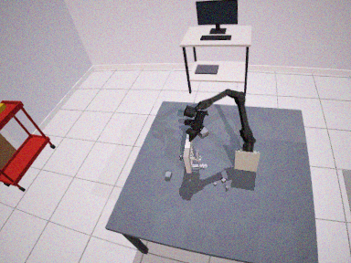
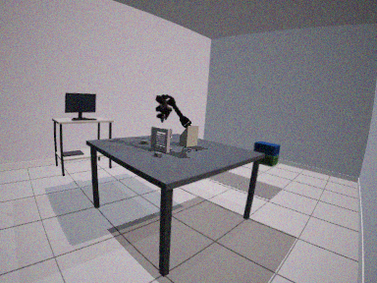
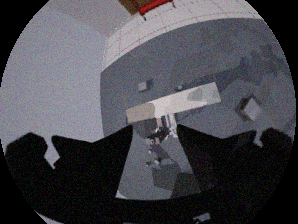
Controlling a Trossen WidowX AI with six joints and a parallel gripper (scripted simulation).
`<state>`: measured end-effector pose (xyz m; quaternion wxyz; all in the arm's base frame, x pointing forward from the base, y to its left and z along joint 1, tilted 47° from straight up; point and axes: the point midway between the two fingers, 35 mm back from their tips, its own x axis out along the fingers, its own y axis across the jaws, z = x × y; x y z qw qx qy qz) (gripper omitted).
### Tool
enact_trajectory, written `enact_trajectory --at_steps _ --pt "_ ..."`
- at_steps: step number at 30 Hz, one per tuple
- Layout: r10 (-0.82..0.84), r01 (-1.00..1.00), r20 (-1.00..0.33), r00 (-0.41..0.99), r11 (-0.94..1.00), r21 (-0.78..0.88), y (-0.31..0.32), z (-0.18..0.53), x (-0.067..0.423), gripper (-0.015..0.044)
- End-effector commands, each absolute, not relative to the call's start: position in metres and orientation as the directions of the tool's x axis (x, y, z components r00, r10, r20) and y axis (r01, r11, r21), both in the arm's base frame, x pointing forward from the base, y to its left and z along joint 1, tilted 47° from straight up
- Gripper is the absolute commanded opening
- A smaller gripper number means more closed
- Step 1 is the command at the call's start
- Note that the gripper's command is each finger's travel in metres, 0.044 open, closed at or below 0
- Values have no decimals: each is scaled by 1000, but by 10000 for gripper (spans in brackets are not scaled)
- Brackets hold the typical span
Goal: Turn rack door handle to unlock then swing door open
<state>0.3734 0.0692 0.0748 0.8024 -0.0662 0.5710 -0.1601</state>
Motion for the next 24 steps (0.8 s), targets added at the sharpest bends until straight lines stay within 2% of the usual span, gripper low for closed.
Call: enact_trajectory --at_steps 1,12,24 --pt "-382 170 -894 236 921 -349 72 63 370 287" --pt "-524 100 -848 84 851 -516 79 35 357 287" --pt "-685 -18 -727 -36 728 -685 84 13 343 287"
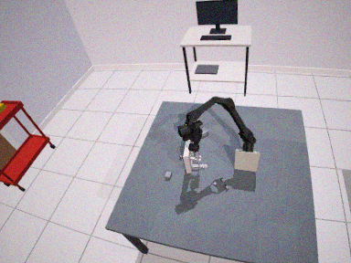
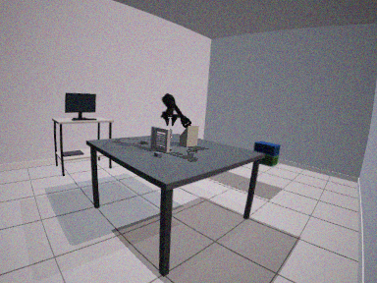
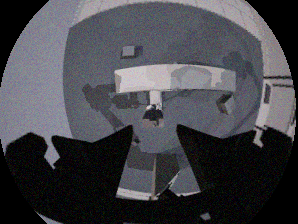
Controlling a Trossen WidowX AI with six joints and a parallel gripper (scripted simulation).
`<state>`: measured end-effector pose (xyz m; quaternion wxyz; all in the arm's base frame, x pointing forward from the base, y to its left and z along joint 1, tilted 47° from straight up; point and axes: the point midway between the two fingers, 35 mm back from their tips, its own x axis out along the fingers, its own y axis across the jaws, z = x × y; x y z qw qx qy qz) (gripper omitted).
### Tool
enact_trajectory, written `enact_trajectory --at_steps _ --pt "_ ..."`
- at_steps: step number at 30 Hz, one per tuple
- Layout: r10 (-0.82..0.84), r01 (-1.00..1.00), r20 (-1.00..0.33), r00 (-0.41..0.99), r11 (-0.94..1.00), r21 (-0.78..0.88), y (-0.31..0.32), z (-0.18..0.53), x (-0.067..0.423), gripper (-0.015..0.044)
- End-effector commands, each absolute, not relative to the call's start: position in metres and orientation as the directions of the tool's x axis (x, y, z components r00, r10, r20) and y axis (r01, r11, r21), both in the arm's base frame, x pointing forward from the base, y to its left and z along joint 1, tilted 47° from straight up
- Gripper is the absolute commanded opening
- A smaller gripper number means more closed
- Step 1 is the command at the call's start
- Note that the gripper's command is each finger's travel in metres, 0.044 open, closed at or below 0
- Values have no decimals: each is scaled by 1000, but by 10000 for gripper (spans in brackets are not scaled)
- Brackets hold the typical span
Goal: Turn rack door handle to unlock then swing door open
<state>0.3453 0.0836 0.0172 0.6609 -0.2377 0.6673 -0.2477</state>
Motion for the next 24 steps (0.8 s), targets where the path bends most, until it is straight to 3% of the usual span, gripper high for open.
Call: enact_trajectory --at_steps 1,24 --pt "-698 -30 -715 -42 716 -697 85 11 342 287" --pt "-716 -48 -696 -51 698 -714 66 -10 342 287"
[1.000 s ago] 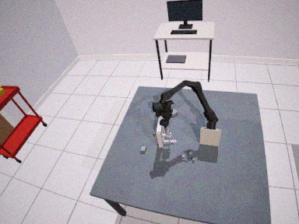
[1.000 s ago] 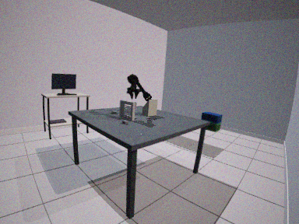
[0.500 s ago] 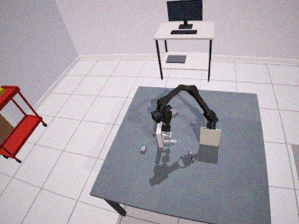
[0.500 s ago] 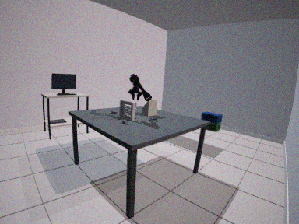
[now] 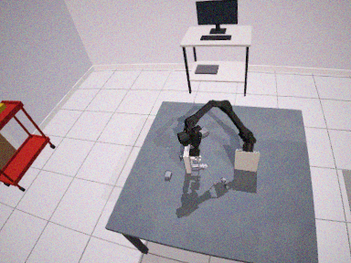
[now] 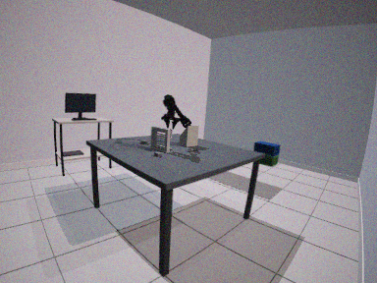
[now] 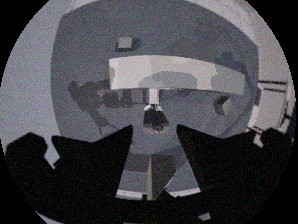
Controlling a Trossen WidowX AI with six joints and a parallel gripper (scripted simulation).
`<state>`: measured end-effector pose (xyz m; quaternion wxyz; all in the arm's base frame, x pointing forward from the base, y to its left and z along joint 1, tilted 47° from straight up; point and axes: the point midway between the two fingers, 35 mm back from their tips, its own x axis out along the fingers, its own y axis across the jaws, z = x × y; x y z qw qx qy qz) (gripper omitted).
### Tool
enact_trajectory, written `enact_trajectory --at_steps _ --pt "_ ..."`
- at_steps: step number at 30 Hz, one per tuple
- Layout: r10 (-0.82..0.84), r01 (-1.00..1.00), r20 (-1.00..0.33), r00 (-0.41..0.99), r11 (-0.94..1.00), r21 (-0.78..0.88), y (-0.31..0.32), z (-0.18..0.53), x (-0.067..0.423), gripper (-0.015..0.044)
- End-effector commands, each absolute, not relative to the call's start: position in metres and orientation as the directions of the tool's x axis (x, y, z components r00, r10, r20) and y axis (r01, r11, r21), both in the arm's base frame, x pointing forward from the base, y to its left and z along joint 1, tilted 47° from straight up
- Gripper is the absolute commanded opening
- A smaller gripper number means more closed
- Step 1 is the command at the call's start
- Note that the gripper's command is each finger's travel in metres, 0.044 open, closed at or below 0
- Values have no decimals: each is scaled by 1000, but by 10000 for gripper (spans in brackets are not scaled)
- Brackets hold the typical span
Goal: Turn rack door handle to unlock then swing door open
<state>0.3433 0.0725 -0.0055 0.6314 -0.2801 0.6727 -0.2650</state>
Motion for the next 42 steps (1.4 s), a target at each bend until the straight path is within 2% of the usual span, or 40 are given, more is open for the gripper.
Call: enact_trajectory --at_steps 1,28,35,42 --pt "-716 -48 -696 -51 698 -714 65 -11 342 287" --pt "-718 -47 -694 -51 696 -717 34 -39 338 287" --pt "-718 -47 -694 -51 696 -717 34 -39 338 103" --pt "-718 -47 -694 -51 696 -717 34 -39 338 56"
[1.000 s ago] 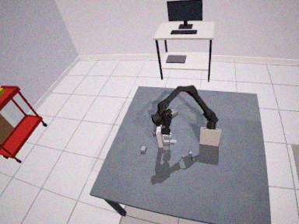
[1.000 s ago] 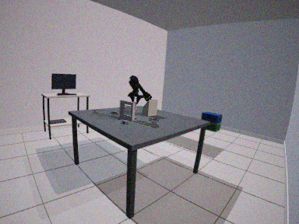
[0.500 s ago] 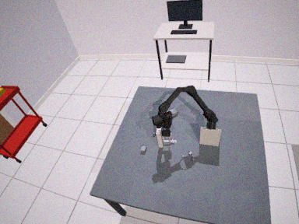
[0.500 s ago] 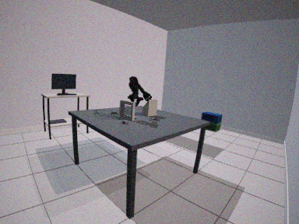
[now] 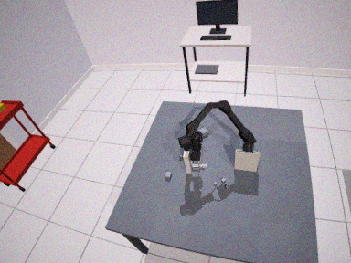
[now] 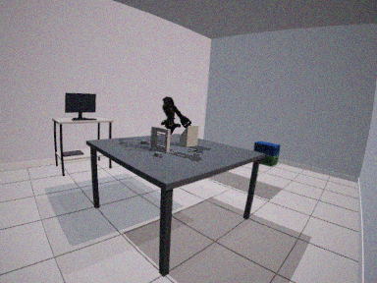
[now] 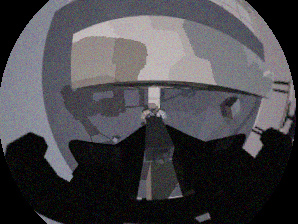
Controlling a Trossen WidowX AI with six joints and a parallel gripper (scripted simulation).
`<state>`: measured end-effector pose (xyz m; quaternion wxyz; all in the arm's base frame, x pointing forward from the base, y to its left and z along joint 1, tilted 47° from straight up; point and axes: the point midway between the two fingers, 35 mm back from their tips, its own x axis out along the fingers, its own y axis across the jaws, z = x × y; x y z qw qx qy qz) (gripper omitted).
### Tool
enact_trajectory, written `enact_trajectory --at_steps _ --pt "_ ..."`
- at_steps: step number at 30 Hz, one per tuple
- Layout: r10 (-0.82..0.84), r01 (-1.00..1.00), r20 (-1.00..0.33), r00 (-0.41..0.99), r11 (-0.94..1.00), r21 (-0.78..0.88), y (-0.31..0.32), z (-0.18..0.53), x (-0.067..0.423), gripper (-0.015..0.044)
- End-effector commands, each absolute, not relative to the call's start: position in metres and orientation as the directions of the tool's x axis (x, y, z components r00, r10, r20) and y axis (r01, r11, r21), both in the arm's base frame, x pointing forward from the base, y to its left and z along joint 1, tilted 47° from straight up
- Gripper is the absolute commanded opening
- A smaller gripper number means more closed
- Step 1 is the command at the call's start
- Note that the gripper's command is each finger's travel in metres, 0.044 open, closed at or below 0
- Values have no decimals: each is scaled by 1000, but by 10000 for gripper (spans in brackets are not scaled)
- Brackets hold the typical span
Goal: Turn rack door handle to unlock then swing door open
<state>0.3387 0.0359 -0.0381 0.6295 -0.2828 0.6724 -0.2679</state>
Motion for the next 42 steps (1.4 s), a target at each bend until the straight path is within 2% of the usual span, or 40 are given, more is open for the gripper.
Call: enact_trajectory --at_steps 1,6,10,20,32,42 --pt "-718 -47 -694 -51 696 -717 34 -39 338 50" --pt "-718 -47 -694 -51 696 -717 34 -39 338 16" --pt "-718 -55 -694 -51 696 -716 34 -39 338 15" --pt "-718 -491 -694 -51 623 -609 34 -39 338 15" --pt "-718 -893 -694 -51 345 -291 34 -39 338 15" --pt "-718 -998 -694 -51 18 56 34 -39 338 15"
